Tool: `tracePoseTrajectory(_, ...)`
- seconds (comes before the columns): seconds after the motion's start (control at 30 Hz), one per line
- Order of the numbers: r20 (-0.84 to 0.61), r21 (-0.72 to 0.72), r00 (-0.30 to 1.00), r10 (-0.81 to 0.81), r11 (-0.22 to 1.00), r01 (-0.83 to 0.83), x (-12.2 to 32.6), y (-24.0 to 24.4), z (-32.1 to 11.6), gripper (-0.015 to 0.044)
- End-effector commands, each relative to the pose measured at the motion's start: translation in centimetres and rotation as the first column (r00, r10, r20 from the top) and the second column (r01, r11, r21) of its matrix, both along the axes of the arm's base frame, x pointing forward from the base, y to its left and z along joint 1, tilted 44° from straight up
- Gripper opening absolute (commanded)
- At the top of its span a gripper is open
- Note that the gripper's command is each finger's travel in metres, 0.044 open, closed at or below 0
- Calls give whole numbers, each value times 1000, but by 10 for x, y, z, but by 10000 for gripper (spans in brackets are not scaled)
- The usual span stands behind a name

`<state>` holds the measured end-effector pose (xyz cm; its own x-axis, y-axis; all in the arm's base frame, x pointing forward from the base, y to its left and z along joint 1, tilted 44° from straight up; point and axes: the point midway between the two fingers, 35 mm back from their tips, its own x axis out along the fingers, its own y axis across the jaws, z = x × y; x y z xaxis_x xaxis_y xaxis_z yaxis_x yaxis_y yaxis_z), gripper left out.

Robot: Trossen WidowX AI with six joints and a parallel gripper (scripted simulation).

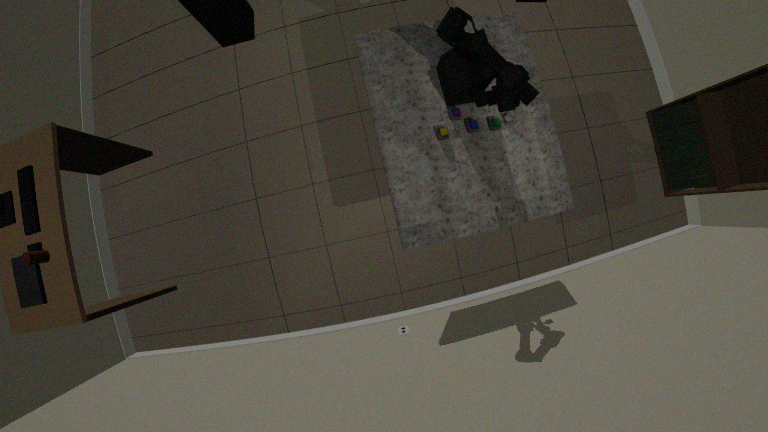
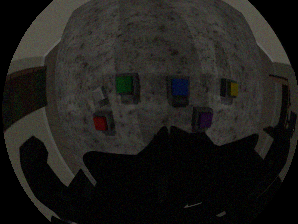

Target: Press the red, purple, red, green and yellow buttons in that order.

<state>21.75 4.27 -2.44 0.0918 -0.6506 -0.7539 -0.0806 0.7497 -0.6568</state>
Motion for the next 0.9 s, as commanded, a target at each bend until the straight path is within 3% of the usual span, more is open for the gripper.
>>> tracePoseTrajectory(0.0, -7, 5, 1000, -3, 1000, 3, -6, 36, -33, 20)
tracePoseTrajectory(0.33, 3, -35, 1000, -18, 999, 19, -52, 98, -120, 20)
tracePoseTrajectory(0.47, 3, -35, 1000, -18, 999, 19, -51, 96, -122, 20)
tracePoseTrajectory(0.6, 5, -38, 1000, -18, 999, 19, -47, 57, -162, 20)
tracePoseTrajectory(0.87, 5, -38, 1000, -18, 999, 19, -46, 52, -167, 20)
